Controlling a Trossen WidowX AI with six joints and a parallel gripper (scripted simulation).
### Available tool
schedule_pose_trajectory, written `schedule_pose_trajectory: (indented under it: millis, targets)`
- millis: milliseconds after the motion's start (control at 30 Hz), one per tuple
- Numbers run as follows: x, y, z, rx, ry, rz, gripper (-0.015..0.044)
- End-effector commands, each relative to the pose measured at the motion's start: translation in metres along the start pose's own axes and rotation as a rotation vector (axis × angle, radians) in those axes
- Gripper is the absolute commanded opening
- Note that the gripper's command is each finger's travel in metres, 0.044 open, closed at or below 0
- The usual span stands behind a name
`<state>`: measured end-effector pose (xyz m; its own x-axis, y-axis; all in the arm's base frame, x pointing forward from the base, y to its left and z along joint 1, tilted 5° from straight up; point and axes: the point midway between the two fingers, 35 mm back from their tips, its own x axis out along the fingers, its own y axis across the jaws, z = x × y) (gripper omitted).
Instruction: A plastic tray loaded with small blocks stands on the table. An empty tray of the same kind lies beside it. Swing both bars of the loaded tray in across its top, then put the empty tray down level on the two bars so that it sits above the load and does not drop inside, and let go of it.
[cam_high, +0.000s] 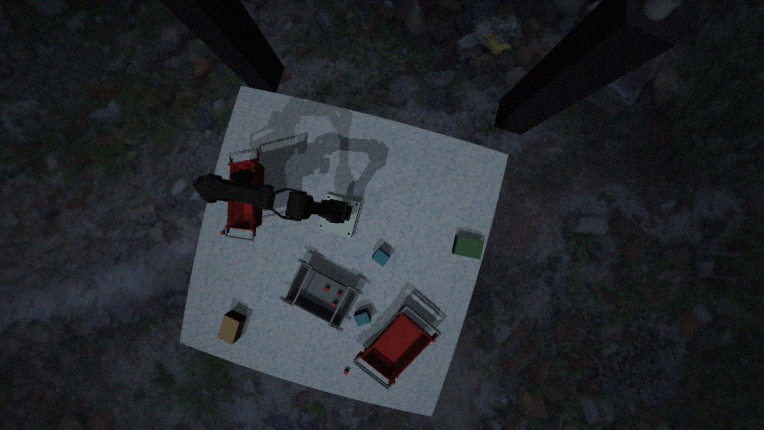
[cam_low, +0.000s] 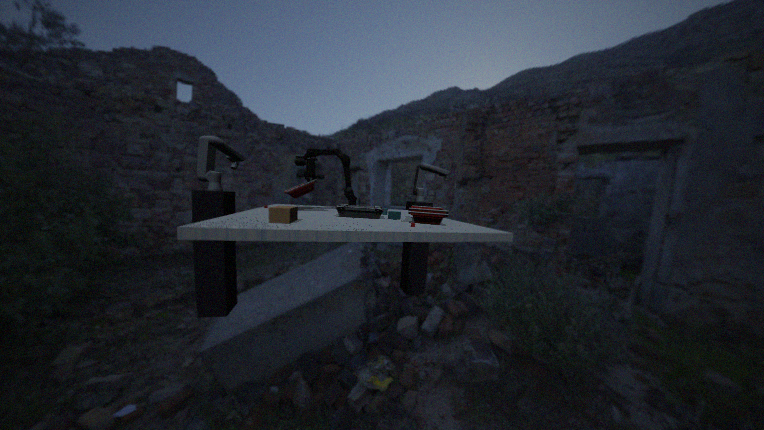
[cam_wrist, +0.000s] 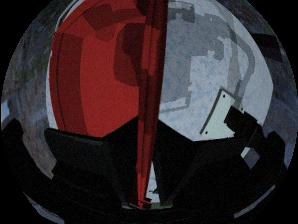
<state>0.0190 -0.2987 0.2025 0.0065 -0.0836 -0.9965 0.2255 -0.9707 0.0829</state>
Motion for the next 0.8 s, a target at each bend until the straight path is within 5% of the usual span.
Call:
schedule_pose_trajectory:
  millis: [0,767]
  targets:
    - [-0.016,0.007,0.001,0.0,-0.004,0.031,0.0]
    - [-0.031,0.014,0.002,0.0,-0.004,0.032,0.0]
